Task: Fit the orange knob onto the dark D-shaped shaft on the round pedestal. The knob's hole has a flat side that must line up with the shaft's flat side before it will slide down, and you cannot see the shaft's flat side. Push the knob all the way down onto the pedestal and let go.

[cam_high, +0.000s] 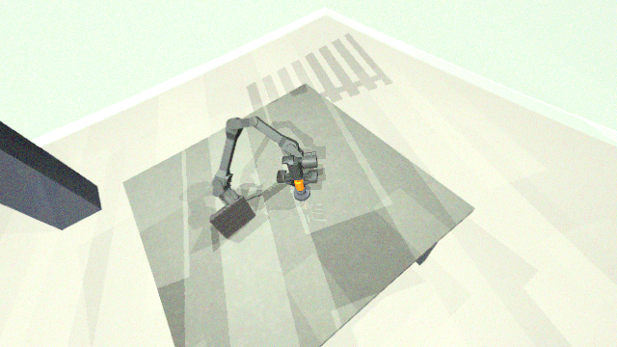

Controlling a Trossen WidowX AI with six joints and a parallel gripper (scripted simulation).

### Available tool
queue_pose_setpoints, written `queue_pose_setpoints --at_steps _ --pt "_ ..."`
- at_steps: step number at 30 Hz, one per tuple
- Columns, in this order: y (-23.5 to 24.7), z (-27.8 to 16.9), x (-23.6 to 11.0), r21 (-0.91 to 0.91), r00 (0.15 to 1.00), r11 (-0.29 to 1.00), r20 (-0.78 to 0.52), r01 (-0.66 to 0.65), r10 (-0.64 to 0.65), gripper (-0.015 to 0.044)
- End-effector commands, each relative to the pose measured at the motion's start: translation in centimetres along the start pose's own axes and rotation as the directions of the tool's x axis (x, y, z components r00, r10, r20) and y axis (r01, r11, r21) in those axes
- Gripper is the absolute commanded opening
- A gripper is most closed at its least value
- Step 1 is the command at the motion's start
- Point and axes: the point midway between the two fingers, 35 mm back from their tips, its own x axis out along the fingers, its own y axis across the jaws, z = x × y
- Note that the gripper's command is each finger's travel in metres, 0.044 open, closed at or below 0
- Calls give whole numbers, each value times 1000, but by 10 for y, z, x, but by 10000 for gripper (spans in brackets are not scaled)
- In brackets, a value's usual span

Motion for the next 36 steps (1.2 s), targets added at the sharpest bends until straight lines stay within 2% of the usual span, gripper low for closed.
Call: queue_pose_setpoints --at_steps 1,5,9,11,14,36 --pt "-1 0 -1 240 1000 971 -2 2 -1 0" --pt "-1 0 -1 499 1000 867 -2 2 -2 0" --pt "0 0 -1 718 1000 696 -2 3 -2 0" --pt "0 0 -1 808 1000 589 -2 3 -1 0" --pt "2 -1 0 861 1000 508 -2 2 -1 0" --pt "0 -1 0 865 1000 502 -2 3 -1 0"
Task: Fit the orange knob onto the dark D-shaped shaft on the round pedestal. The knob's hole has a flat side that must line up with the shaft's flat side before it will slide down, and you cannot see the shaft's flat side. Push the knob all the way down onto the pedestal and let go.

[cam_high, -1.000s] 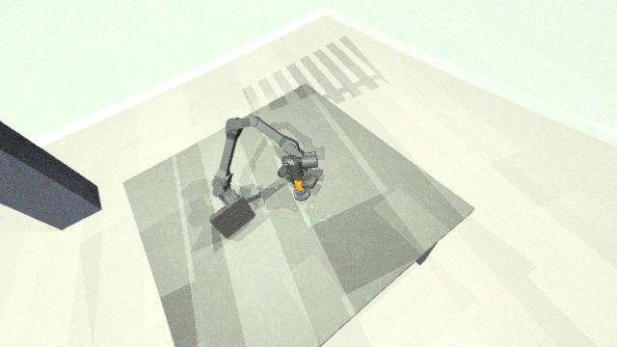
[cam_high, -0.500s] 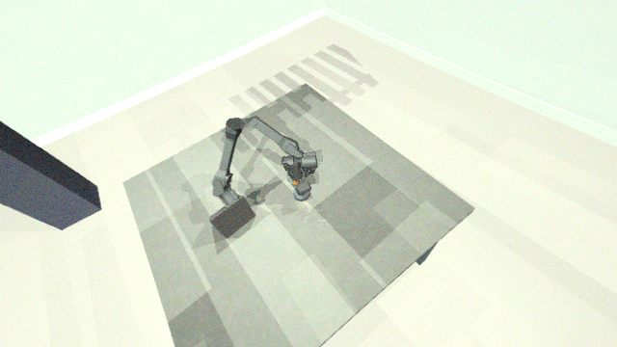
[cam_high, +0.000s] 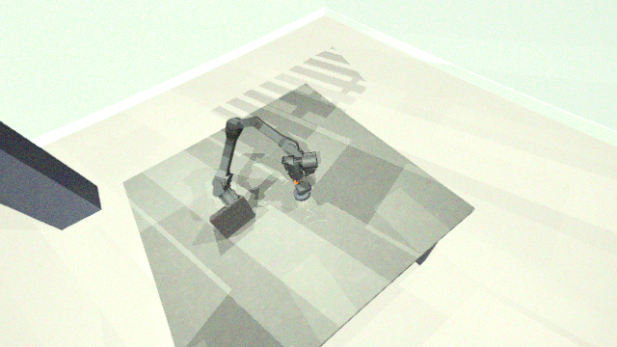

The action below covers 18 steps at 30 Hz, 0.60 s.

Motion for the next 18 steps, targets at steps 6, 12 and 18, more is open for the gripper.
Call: queue_pose_setpoints --at_steps 6,12,18 --pt "-1 0 2 6 1000 1000 0 3 -3 0" --pt "-1 0 2 6 1000 1000 0 3 -3 0" --pt "-1 0 2 6 1000 1000 0 3 -3 0"
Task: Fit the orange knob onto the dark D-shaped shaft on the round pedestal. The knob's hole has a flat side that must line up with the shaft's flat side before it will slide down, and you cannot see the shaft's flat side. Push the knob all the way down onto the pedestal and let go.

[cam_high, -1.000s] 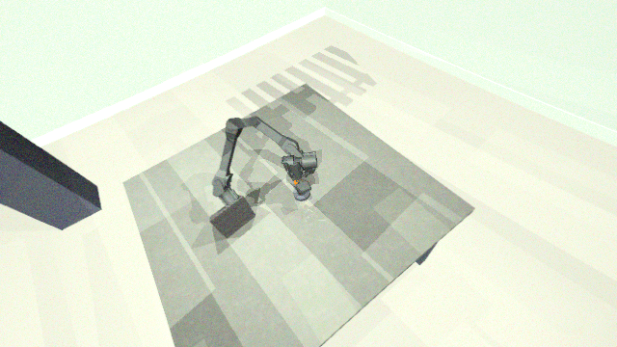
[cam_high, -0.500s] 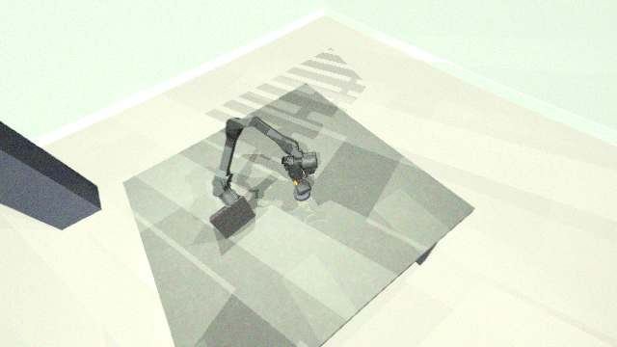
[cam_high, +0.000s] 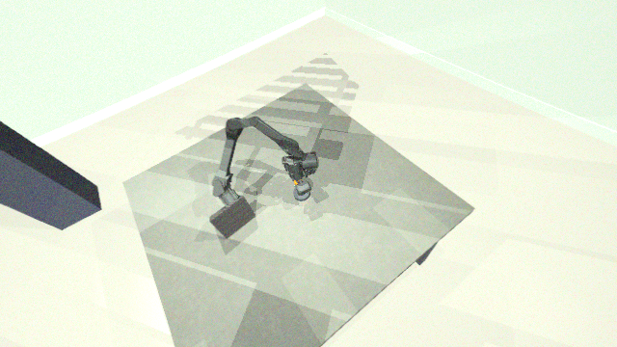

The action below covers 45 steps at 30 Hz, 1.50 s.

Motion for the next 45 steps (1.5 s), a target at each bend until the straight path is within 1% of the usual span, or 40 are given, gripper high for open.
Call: queue_pose_setpoints --at_steps 1,12,19,45 --pt "0 0 1 5 1000 1000 1 2 -2 0" --pt "0 0 -4 13 1000 1000 1 2 -2 0" --pt "0 0 -3 213 1000 977 1 2 -2 0" --pt "0 0 1 212 1000 977 1 1 -2 0"
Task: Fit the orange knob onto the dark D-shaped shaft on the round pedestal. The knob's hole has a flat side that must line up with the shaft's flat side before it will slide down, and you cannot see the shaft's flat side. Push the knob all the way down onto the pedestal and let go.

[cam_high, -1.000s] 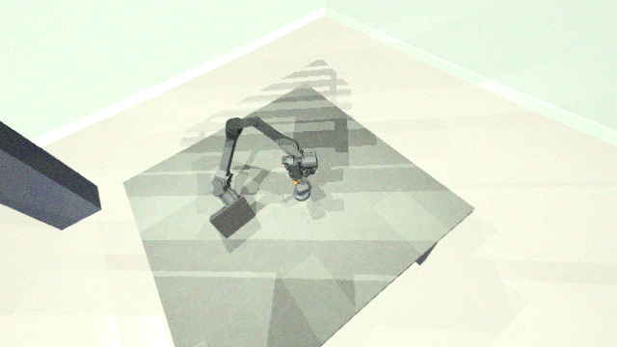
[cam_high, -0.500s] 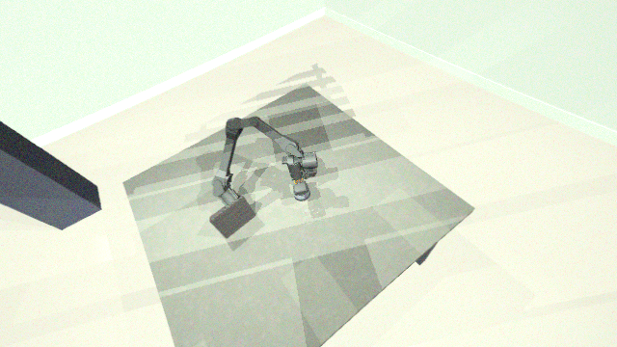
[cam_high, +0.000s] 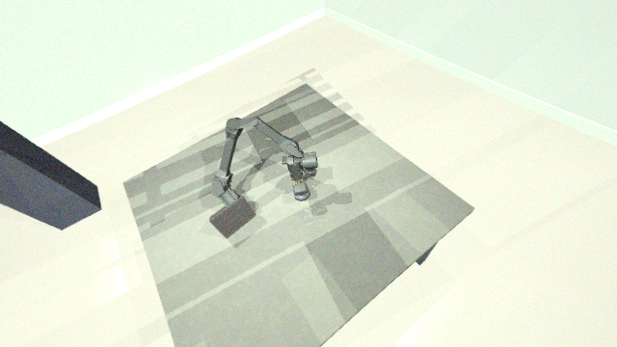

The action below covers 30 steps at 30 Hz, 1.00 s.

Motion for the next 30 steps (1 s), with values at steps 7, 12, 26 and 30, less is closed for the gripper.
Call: queue_pose_setpoints --at_steps 7,12,26,30 --pt "1 0 -4 4 1000 1000 1 1 -1 0" --pt "1 0 -4 128 1000 992 1 1 -1 0" --pt "0 0 0 212 1000 977 1 0 -1 0" --pt "0 0 1 212 1000 977 1 0 -1 0"
